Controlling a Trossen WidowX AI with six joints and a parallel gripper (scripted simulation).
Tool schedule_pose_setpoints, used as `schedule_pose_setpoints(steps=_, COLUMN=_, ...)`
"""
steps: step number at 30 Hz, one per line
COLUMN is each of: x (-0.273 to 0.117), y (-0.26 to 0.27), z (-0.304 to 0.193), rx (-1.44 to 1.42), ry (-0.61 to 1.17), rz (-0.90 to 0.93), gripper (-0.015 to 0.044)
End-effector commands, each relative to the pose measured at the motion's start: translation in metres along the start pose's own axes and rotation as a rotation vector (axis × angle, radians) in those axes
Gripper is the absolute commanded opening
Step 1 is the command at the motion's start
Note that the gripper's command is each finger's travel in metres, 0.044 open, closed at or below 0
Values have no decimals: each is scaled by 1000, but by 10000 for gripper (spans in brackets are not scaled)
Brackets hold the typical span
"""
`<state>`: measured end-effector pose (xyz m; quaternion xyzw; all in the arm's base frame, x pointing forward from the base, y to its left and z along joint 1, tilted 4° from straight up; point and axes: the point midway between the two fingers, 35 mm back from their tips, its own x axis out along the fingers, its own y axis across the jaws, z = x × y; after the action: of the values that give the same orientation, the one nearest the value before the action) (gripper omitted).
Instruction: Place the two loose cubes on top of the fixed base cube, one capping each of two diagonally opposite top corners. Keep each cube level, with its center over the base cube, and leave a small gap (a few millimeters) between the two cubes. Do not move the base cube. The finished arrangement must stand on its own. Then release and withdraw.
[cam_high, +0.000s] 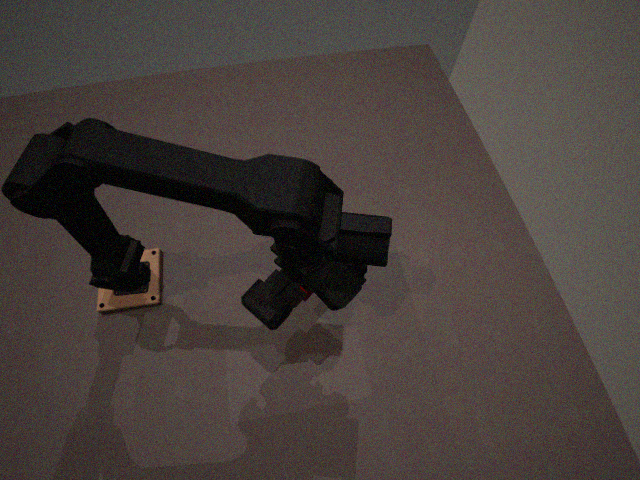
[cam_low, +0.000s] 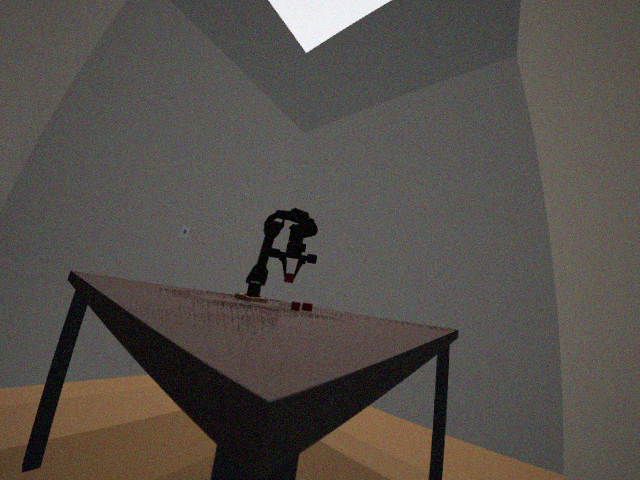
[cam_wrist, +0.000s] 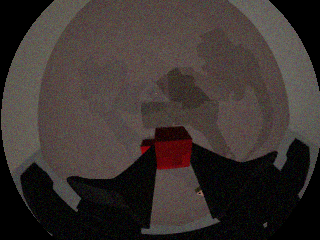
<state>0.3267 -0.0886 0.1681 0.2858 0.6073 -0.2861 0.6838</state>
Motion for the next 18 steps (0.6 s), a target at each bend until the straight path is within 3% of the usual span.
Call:
schedule_pose_setpoints(steps=1, x=4, y=8, z=-9, rx=10, ry=2, rz=-3, gripper=105)
schedule_pose_setpoints(steps=18, x=16, y=43, z=-50, rx=56, ry=8, rz=-1, gripper=105)
